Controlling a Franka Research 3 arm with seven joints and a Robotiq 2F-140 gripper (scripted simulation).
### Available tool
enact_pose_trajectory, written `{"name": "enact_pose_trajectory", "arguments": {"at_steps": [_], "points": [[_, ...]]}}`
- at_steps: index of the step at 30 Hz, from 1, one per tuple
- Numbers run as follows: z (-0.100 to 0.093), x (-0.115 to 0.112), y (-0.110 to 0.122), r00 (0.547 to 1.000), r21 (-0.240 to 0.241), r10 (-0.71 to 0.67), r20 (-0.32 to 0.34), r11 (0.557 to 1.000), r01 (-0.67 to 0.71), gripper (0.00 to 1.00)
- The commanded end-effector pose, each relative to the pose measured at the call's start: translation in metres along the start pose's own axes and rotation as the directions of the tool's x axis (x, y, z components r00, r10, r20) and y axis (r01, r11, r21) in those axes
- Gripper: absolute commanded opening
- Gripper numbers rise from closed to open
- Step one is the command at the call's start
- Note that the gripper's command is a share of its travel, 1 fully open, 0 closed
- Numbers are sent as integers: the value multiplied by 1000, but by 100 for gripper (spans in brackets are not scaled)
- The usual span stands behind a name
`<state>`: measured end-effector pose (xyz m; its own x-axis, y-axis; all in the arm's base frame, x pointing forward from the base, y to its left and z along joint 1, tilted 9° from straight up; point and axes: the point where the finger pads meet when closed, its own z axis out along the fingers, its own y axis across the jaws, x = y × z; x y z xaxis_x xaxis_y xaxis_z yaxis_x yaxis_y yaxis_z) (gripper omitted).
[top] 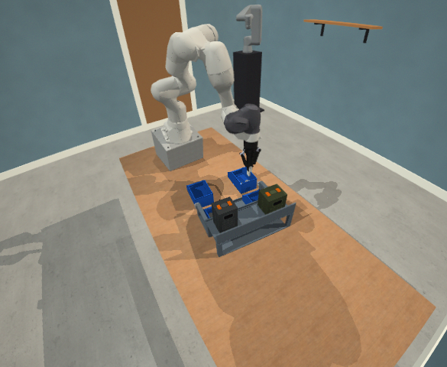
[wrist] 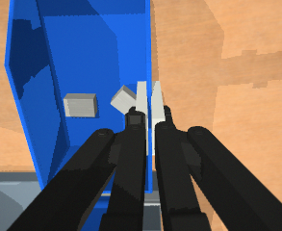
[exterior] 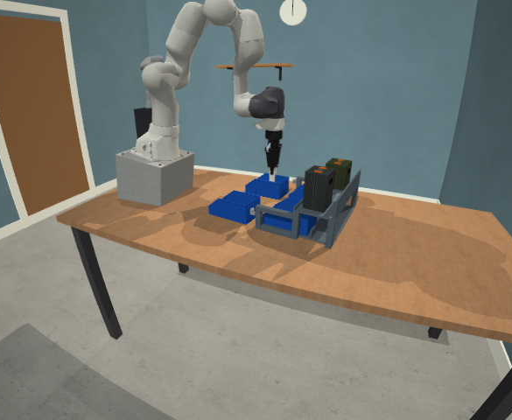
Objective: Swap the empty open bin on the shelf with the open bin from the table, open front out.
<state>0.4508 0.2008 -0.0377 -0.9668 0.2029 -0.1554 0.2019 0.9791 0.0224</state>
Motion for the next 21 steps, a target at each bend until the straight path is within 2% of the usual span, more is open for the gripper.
{"name": "enact_pose_trajectory", "arguments": {"at_steps": [1,14,21], "points": [[-2,-1,1,1000,-3,3,2,1000,-3,0],[-32,-1,1,1000,-3,3,2,1000,-3,0],[-35,-1,1,1000,-3,3,2,1000,-3,0]]}}
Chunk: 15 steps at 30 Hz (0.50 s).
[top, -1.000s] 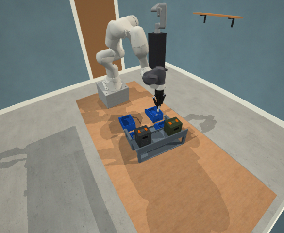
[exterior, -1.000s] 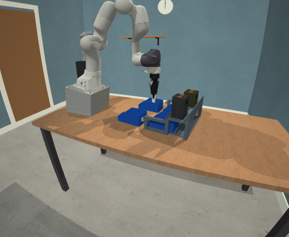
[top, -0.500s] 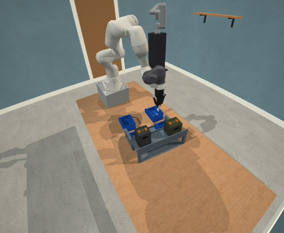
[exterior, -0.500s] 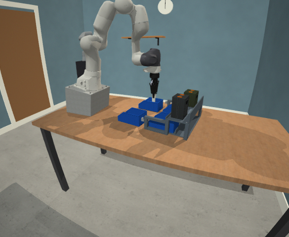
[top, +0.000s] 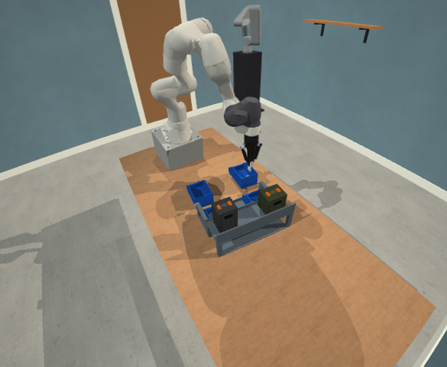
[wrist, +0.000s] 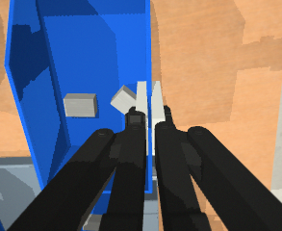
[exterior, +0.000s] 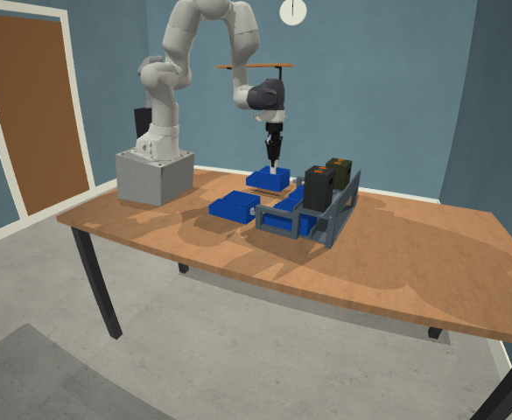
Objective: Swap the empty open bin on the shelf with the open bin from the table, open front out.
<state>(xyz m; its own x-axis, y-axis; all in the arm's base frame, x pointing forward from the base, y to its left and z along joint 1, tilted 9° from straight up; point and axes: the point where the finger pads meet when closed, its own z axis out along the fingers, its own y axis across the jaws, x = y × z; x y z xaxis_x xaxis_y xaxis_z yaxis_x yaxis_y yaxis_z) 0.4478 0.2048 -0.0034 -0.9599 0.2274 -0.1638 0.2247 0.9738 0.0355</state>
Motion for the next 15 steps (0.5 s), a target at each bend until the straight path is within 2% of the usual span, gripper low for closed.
{"name": "enact_pose_trajectory", "arguments": {"at_steps": [1,15], "points": [[-1,1,-3,1000,6,-22,-7,1000,22,0],[-1,1,-6,1000,6,-22,-7,1000,22,0]]}}
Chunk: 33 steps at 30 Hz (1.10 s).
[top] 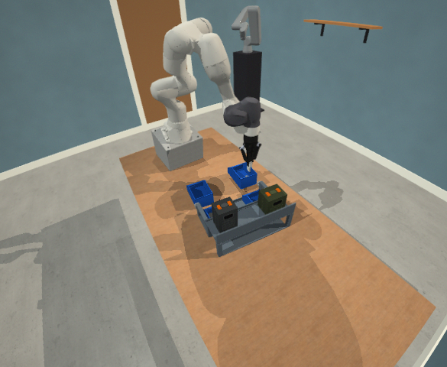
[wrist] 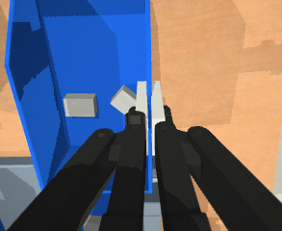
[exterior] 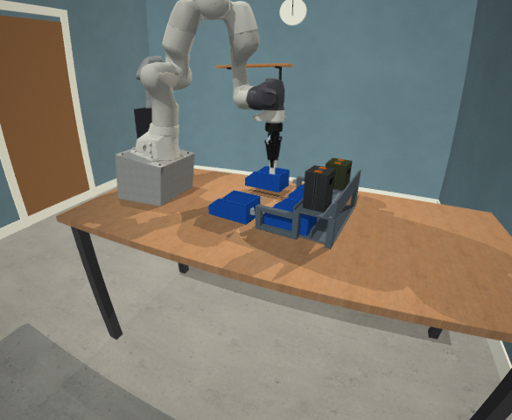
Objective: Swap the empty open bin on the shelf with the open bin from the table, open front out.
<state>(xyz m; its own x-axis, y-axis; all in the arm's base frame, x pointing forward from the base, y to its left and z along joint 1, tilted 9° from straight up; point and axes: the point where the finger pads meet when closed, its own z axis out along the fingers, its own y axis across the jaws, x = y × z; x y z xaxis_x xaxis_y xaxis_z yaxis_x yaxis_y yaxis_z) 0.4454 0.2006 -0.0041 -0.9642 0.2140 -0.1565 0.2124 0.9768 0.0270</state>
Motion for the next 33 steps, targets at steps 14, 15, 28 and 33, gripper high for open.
{"name": "enact_pose_trajectory", "arguments": {"at_steps": [14,15,28,33], "points": [[1,8,-107,1000,0,-13,1,1000,13,0],[2,9,-113,1000,0,-14,1,1000,14,0],[2,11,-135,1000,0,-15,1,1000,15,0],[2,11,-135,1000,0,-15,1,1000,15,0]]}}
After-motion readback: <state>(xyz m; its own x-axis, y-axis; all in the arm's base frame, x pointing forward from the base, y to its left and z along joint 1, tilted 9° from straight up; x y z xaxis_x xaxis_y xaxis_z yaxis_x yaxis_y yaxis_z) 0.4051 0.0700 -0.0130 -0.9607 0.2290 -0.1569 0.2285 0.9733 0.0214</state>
